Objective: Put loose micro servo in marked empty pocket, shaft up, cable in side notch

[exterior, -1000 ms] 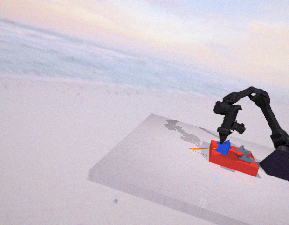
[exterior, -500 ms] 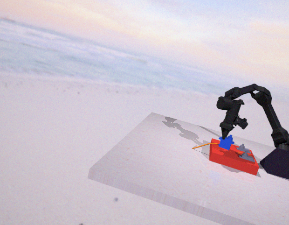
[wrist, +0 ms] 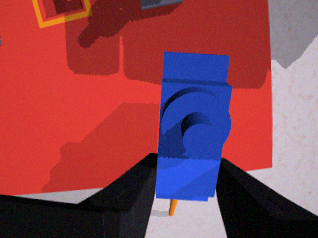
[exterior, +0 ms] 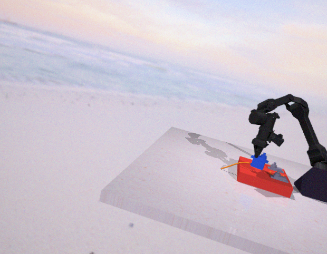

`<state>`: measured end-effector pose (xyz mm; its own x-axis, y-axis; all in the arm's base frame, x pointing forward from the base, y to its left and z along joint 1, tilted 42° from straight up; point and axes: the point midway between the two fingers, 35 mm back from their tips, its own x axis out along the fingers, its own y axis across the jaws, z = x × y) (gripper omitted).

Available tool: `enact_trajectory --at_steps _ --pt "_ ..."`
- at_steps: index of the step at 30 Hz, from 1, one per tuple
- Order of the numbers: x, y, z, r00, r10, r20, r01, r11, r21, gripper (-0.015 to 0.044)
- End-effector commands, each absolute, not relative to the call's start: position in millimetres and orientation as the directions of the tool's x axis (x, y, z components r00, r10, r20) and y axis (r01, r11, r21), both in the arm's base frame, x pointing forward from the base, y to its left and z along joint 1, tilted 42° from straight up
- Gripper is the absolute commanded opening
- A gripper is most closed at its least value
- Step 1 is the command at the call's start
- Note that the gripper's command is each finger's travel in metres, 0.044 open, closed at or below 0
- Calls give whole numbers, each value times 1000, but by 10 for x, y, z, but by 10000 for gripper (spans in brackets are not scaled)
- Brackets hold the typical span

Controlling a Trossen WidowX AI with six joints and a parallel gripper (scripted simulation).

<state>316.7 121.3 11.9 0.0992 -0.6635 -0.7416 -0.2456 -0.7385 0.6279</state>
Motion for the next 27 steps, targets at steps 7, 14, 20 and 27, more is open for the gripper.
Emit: enact_trajectory --at_steps 7,14,20,27 --pt "2845 1277 63 102 -655 -749 -246 -746 619 0" --pt "2843 1076 237 101 -656 -748 -246 -745 620 0" --pt "2838 828 452 101 -658 -746 -246 -743 622 0" --pt "2837 643 614 101 -659 -746 -246 -743 623 0"
